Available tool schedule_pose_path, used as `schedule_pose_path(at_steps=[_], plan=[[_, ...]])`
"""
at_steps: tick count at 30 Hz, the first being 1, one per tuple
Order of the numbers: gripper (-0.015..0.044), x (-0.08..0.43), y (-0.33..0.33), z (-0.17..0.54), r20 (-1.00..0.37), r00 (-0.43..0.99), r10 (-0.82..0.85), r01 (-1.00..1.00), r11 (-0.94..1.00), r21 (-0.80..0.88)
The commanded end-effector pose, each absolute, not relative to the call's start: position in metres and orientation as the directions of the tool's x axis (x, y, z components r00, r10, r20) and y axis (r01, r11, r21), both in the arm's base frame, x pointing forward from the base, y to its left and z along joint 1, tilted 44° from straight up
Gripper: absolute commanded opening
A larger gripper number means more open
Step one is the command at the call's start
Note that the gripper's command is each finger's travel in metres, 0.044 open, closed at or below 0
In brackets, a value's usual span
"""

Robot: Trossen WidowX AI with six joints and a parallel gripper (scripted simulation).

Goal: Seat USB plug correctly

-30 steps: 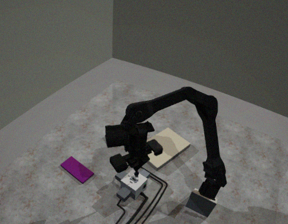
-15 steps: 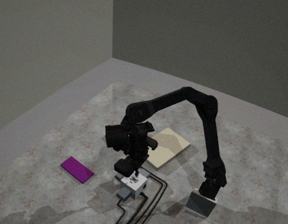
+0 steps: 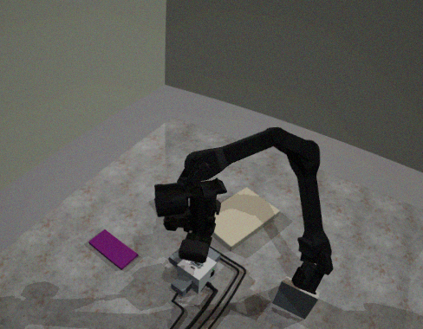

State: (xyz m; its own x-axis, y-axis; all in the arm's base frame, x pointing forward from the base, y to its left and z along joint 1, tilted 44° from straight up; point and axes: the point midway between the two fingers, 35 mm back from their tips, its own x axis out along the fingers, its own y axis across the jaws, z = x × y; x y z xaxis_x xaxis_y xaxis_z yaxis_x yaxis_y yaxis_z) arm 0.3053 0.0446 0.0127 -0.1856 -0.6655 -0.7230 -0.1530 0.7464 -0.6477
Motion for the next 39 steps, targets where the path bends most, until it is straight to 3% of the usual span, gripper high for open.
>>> schedule_pose_path(at_steps=[1, 22, 39], plan=[[0.0, 0.3055, 0.0448, 0.0125, -0.724, -0.184, -0.665, -0.254, 0.744, -0.618], [0.0, 0.3055, 0.0448, 0.0125, -0.724, -0.184, -0.665, -0.713, 0.598, -0.367], [0.0, 0.3055, 0.0448, 0.0125, -0.724, -0.184, -0.665, -0.935, 0.346, -0.08]])
